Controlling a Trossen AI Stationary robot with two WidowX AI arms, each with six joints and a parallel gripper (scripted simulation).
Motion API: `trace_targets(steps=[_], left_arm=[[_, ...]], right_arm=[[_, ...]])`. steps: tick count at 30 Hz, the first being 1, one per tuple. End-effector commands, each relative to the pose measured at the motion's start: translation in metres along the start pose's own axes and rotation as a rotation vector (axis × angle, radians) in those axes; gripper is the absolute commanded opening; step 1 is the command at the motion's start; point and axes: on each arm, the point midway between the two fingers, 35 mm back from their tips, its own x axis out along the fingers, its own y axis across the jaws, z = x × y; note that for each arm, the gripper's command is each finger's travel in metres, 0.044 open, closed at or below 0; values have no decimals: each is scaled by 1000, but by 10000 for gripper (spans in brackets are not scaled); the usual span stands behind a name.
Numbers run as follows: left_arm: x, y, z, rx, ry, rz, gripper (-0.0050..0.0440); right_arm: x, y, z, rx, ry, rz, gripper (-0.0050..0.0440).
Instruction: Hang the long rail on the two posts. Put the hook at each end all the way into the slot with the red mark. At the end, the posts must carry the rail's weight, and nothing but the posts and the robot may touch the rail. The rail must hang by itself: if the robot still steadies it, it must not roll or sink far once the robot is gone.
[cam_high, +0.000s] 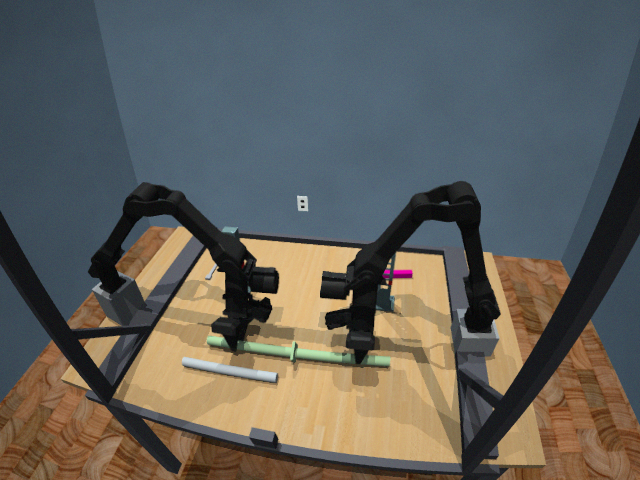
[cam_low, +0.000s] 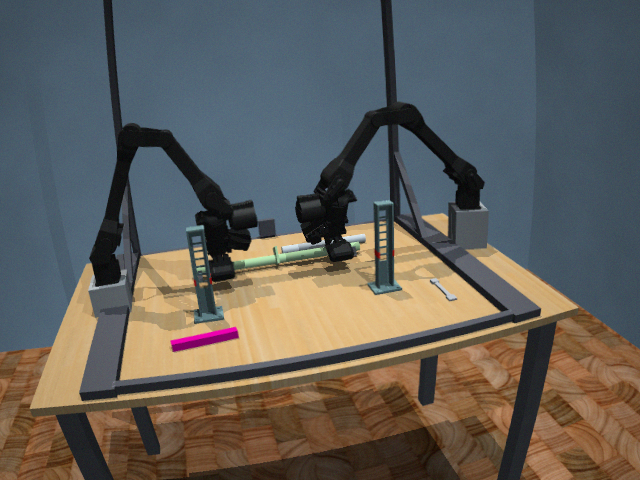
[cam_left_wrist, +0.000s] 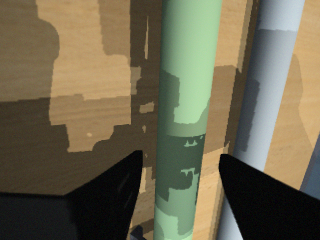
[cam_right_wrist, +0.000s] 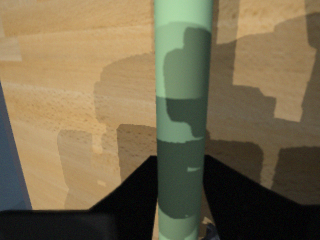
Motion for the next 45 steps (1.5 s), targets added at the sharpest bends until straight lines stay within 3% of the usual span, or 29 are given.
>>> trace_targets(steps=[1, 3, 7, 14, 21, 27, 35, 38, 45], left_arm=[[-11, -6, 8, 17, -31, 1, 225], [-11, -6, 8, 17, -31, 1, 225], [-11, -6, 8, 17, -31, 1, 225], [-11, -6, 8, 17, -31, 1, 166], [-11, -6, 8, 17, -31, 1, 146], [-11, -6, 8, 17, -31, 1, 106], [-11, -6, 8, 17, -31, 1, 66], [-14, -7, 8, 17, -31, 1, 0], [-20, -10, 7, 17, -32, 1, -3]], right_arm=[[-3, 2, 3, -7, -14, 1, 99], [-1, 1, 6, -5, -9, 0, 86], [-1, 1, 6, -5, -9, 0, 0], [-3, 2, 4, -7, -14, 1, -3], [-3, 2, 4, -7, -14, 1, -5], [-3, 2, 4, -7, -14, 1, -50], [-3, 2, 4, -7, -14, 1, -50], [-6, 4, 4, -7, -14, 1, -50], [-12, 7, 4, -8, -14, 1, -50]])
